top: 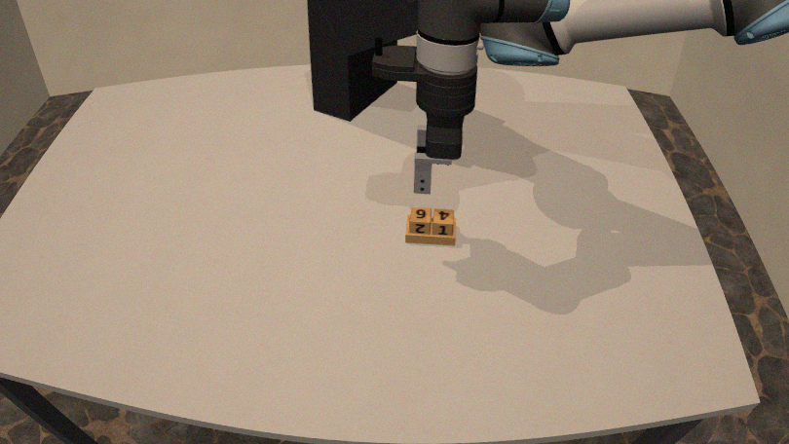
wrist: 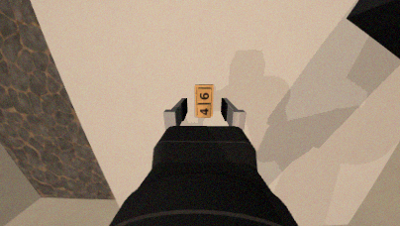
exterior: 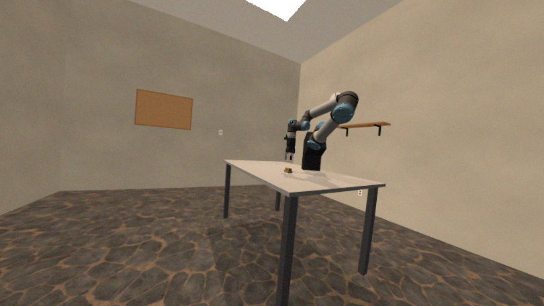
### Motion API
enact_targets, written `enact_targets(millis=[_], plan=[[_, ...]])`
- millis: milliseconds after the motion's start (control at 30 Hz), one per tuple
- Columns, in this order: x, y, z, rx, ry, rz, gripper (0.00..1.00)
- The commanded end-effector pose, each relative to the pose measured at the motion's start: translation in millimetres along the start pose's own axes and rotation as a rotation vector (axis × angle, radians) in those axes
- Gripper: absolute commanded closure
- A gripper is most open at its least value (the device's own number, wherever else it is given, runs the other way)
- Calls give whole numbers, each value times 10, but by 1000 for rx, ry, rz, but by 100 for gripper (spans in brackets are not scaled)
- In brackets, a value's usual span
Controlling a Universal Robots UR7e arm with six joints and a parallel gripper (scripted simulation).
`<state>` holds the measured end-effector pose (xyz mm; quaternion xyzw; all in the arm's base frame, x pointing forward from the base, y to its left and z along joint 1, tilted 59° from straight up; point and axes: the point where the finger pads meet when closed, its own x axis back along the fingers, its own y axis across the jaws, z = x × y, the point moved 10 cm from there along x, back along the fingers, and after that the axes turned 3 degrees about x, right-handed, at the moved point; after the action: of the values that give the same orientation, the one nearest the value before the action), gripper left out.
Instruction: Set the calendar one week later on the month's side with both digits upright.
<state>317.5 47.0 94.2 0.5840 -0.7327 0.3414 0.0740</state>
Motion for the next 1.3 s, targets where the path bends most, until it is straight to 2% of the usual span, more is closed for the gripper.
enact_targets(millis=[0,633,933,1267], plan=[[14,-15,4,4,3,2,0],[68,-24,8,5,6,3,0],[231,-22,7,5,6,2,0],[591,-20,5,5,6,2,0]])
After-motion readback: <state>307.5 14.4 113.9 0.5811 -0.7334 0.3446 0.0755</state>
